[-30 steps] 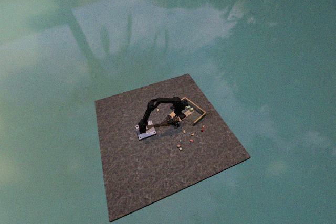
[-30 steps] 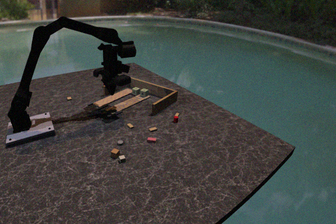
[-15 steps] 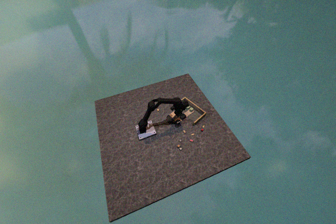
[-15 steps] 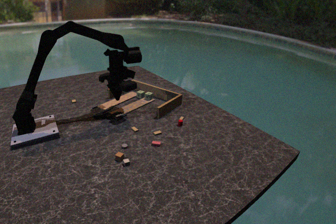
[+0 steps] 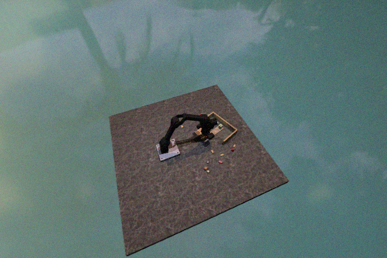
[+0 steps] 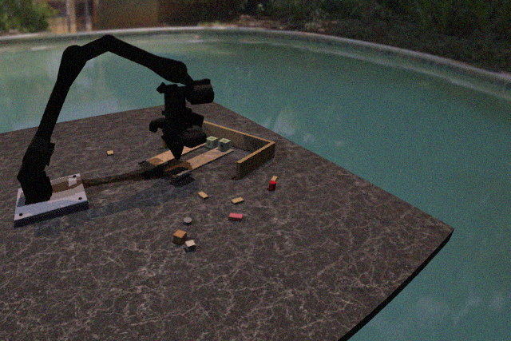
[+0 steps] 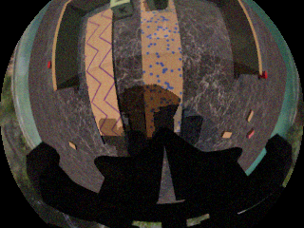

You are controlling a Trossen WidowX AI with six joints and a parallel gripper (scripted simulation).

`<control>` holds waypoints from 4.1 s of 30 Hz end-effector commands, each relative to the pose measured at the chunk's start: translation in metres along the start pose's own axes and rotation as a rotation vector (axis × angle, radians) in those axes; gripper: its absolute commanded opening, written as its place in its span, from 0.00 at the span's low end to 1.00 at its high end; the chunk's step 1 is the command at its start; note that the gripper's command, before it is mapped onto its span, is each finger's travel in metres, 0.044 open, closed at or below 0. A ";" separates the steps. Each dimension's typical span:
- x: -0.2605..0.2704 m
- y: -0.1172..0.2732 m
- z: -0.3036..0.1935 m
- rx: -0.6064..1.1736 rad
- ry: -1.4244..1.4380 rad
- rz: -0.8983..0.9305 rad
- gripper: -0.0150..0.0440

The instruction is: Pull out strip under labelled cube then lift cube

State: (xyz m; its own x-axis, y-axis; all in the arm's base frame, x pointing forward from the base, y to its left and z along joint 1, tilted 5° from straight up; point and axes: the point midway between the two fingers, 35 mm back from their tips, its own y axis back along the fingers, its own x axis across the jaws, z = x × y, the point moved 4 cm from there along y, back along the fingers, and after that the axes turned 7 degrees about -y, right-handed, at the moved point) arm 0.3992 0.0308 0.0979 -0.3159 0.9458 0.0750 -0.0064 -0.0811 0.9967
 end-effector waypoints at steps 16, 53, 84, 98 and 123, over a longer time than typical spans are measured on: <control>-0.003 -0.033 -0.005 0.011 0.003 -0.003 0.25; -0.003 -0.035 -0.005 0.011 0.003 -0.003 0.25; -0.003 -0.038 -0.005 0.011 0.003 -0.003 0.25; -0.005 -0.038 -0.016 0.011 0.003 -0.003 0.25; -0.011 -0.040 -0.055 0.014 0.003 -0.004 0.25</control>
State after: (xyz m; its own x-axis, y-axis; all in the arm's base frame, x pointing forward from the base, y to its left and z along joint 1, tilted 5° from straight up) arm 0.3600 0.0105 0.0610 -0.3196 0.9449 0.0707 -0.0172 -0.0804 0.9966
